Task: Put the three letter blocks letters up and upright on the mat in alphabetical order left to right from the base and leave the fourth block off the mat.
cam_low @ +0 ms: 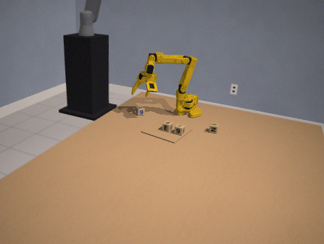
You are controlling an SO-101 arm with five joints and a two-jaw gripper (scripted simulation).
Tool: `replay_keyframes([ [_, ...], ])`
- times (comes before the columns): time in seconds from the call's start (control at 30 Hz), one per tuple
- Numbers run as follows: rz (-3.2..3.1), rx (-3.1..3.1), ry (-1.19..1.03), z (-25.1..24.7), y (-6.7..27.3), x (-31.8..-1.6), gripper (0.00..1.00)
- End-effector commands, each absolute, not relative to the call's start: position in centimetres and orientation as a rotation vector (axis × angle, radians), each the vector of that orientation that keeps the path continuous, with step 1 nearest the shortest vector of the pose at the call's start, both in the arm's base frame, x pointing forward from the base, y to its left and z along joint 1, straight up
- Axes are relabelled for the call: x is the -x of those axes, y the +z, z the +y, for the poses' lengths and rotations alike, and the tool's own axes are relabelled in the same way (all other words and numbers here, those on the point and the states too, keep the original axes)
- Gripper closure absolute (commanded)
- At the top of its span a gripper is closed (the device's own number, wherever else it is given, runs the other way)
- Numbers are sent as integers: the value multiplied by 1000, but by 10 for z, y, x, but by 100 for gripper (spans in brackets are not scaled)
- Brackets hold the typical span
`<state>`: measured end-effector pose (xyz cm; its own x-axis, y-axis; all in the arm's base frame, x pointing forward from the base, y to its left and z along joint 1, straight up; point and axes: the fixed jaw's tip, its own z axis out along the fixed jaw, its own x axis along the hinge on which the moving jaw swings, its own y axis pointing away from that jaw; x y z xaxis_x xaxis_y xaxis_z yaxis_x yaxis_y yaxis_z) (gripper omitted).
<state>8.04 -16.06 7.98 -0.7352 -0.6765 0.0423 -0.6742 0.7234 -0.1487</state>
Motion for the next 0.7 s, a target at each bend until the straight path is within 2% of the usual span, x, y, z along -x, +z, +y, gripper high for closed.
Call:
replay_keyframes([
  [0.0,2907,1138,-196,-163,75,-83,65],
  [0.17,2916,1142,-109,-161,67,-81,65],
  [0.67,2917,1142,-102,-161,66,-81,65],
])
